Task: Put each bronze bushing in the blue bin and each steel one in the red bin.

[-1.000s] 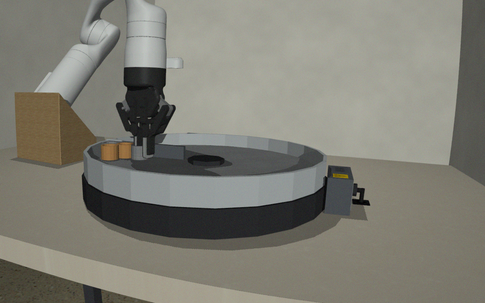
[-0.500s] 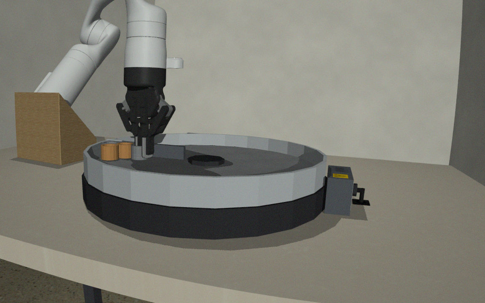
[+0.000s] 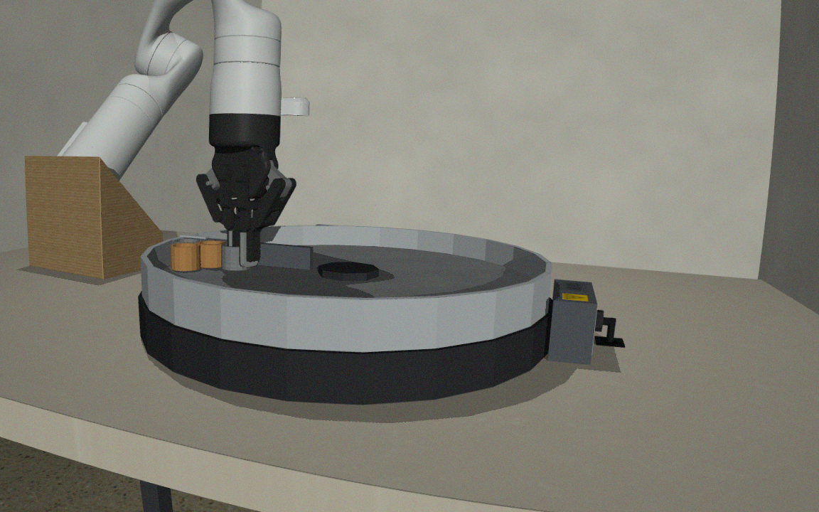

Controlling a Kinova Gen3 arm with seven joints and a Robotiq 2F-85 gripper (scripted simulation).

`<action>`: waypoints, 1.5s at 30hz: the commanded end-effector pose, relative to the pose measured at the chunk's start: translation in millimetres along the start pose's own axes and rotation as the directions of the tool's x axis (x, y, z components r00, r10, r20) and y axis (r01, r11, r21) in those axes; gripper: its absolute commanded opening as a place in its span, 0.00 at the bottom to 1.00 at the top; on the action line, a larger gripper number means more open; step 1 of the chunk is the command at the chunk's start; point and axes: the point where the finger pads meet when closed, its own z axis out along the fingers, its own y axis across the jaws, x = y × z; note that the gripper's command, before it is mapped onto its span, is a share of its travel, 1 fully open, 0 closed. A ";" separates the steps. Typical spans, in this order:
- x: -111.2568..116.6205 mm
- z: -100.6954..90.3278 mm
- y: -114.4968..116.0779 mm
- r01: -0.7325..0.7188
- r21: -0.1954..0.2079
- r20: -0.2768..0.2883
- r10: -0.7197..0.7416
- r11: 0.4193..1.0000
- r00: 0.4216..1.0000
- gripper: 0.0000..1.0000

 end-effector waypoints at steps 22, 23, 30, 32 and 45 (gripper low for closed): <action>-0.4 -0.8 0.5 0.000 -0.002 0.001 0.000 1.000 1.000 0.00; -0.4 -0.8 0.5 0.000 -0.002 0.001 0.000 1.000 1.000 0.00; -0.4 -0.8 0.5 0.000 -0.002 0.001 0.000 1.000 1.000 0.00; -0.3 -2.0 0.5 0.000 -0.002 0.001 0.000 1.000 1.000 0.00; -0.3 -6.8 0.5 0.000 -0.001 0.001 0.000 1.000 1.000 0.00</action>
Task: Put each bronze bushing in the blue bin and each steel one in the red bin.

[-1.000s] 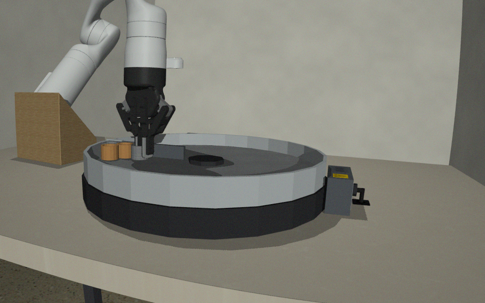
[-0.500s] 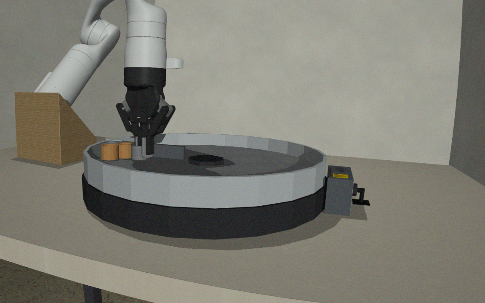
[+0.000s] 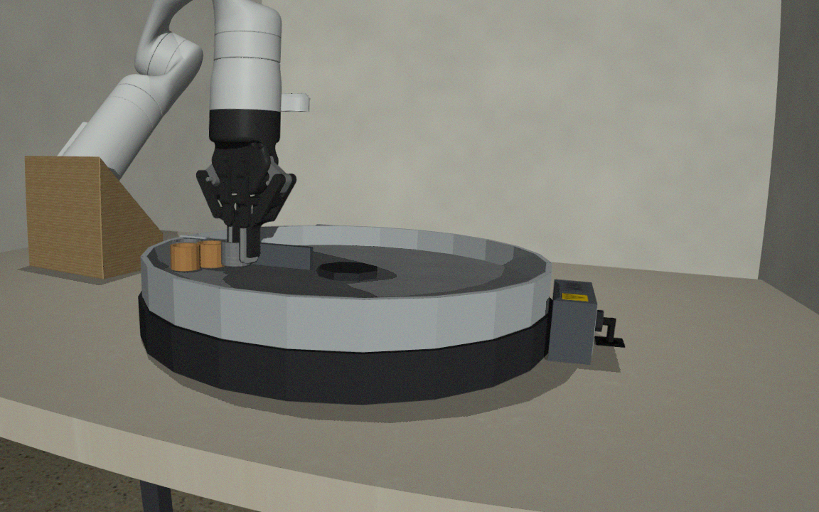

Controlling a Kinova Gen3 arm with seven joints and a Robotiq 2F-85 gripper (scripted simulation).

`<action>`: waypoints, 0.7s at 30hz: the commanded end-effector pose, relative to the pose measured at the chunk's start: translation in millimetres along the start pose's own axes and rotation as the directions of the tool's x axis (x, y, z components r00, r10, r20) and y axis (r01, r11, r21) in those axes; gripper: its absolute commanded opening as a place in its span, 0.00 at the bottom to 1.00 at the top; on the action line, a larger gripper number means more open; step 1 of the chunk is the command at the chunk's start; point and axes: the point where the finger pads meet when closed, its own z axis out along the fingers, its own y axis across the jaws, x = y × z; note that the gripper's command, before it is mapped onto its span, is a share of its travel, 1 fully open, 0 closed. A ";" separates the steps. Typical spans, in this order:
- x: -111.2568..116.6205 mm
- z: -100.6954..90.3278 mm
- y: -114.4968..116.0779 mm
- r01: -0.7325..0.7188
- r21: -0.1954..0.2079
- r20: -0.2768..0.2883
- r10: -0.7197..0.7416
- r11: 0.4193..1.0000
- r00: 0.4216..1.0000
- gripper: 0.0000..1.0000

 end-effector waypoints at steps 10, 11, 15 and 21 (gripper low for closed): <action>-0.4 -3.5 0.5 0.000 -0.002 0.001 0.000 1.000 1.000 0.00; -0.4 -4.1 0.5 0.000 -0.002 0.001 0.000 1.000 1.000 0.00; -0.3 -5.3 0.5 0.000 -0.002 0.001 0.000 1.000 1.000 0.00; -0.3 -8.4 0.5 0.000 -0.002 0.001 0.000 1.000 1.000 0.00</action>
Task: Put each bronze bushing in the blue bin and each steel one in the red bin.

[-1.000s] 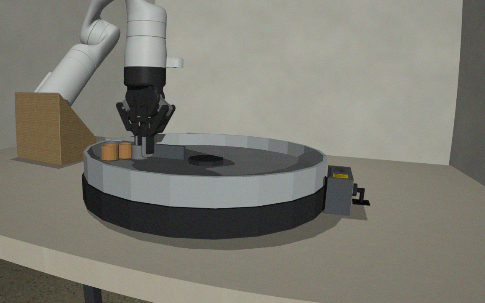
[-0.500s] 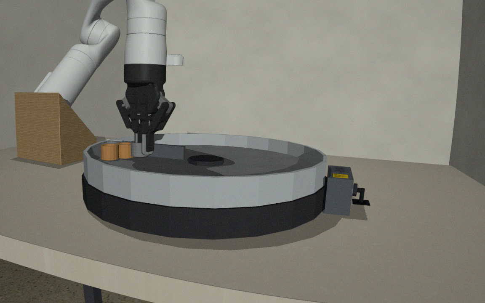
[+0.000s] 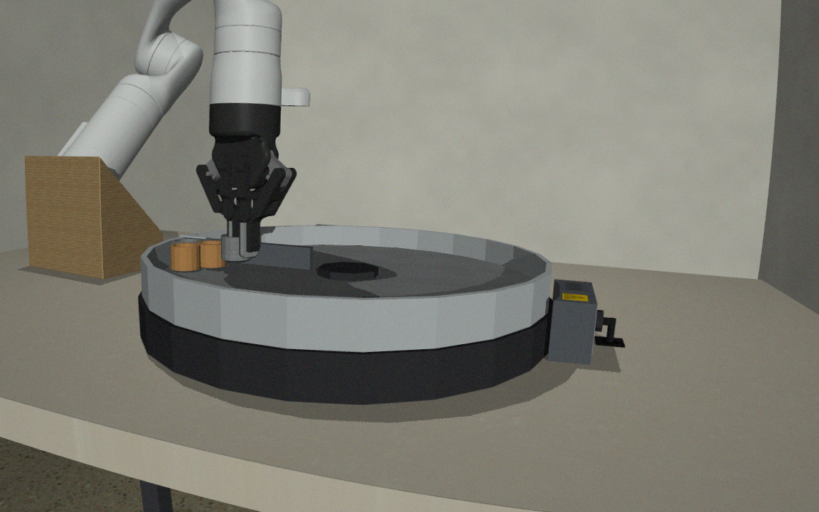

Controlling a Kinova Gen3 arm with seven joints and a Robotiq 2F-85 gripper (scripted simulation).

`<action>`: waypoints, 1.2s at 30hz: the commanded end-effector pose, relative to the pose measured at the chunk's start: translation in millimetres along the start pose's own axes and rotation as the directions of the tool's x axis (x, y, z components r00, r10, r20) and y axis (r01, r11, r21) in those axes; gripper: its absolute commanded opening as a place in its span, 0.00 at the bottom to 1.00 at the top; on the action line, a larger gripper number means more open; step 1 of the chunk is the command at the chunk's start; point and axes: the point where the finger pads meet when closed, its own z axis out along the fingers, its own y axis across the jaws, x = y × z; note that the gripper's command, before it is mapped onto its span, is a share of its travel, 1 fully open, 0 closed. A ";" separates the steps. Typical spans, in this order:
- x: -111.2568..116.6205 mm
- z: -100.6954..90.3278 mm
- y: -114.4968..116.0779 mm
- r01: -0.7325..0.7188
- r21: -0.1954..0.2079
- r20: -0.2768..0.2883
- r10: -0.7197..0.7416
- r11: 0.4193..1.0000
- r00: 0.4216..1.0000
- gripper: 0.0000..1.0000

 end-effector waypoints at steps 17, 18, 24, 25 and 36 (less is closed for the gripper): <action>-0.3 -7.2 0.5 0.000 -0.002 0.001 0.000 1.000 1.000 0.00; -0.3 -7.2 0.5 0.000 -0.002 0.001 0.000 1.000 1.000 0.00; -0.3 -8.4 0.5 0.000 -0.002 0.001 0.000 1.000 1.000 0.00; -0.3 -8.4 0.5 0.000 -0.002 0.001 0.000 1.000 1.000 0.00; -0.3 -11.3 0.5 0.000 -0.002 0.001 0.000 1.000 1.000 0.00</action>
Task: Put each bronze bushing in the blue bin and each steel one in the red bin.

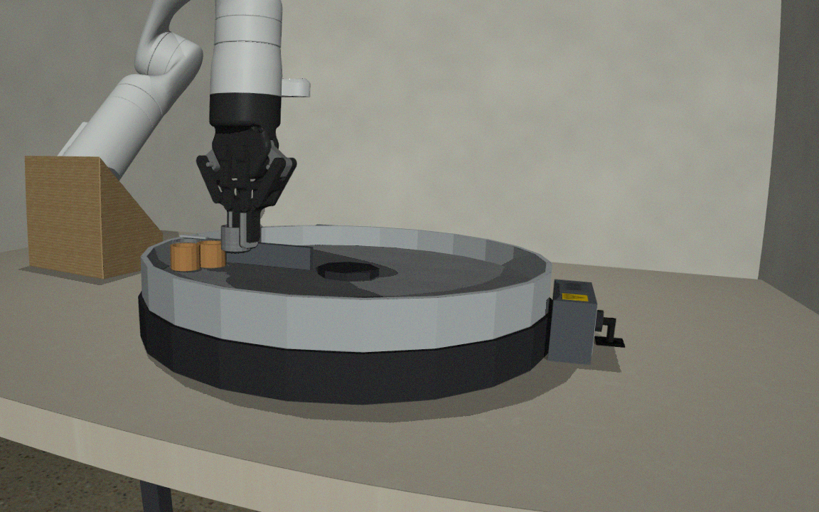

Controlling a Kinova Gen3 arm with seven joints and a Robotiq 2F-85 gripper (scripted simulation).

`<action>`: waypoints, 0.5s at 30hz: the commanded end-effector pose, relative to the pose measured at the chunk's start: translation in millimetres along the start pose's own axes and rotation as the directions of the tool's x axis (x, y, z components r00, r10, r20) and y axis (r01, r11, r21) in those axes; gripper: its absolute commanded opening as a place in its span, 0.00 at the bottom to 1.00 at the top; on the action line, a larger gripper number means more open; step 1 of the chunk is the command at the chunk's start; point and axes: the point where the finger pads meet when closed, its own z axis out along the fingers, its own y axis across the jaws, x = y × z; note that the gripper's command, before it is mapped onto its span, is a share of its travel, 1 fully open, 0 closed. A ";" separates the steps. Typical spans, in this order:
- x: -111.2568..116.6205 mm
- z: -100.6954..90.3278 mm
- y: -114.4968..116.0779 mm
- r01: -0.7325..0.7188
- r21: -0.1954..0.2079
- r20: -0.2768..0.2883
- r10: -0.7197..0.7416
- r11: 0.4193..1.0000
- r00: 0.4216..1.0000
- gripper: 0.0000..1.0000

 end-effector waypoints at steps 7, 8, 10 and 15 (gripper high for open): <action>-0.3 -4.2 0.5 0.000 -0.002 0.001 0.000 1.000 1.000 0.00; -0.3 -4.2 0.5 0.000 -0.002 0.001 0.000 1.000 1.000 0.00; -0.3 -4.2 0.5 0.000 -0.002 0.001 0.000 1.000 1.000 0.00; -0.3 -6.4 0.5 0.000 -0.002 0.001 0.000 1.000 1.000 0.00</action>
